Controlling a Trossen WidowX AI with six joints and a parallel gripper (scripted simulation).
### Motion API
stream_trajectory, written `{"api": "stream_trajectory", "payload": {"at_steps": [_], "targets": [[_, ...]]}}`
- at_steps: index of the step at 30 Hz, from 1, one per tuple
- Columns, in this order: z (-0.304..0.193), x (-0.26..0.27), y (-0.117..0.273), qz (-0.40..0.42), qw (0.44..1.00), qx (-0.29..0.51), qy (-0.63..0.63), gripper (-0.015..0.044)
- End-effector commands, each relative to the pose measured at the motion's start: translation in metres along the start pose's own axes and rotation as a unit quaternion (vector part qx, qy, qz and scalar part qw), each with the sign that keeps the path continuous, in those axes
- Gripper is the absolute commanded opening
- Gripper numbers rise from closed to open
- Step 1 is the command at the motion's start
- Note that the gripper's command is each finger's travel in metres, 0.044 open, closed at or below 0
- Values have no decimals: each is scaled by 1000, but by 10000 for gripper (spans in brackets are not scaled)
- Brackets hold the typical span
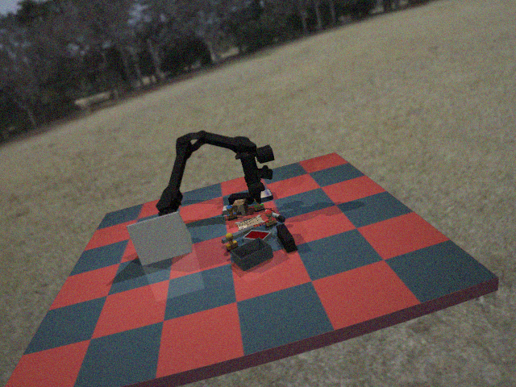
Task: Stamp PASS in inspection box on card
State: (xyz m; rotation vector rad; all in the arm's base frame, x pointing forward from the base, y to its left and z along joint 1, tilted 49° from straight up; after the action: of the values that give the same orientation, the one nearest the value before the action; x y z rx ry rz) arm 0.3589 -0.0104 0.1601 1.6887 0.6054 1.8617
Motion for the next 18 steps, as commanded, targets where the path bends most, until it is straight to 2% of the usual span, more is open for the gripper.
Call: {"api": "stream_trajectory", "payload": {"at_steps": [1, 13, 17, 18], "targets": [[-2, 1, -9, 3, 1000, 3, -2, 229], [-2, 1, -18, 4, 1000, 3, -2, 229], [-2, 1, -15, 2, 1000, 1, 0, 124], [-2, 1, -15, 2, 1000, 1, 0, 117]]}}
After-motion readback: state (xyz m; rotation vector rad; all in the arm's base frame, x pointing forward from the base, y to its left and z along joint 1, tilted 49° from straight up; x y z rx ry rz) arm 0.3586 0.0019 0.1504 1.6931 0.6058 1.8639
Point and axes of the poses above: the point midway between the two fingers, 35 mm back from their tips, its own y axis back along the fingers, its own x axis across the jaws, z = x × y, the point moved 10 cm from there along y, back along the fingers, and after that the axes turned 8 degrees about y, right-handed, at the moved point
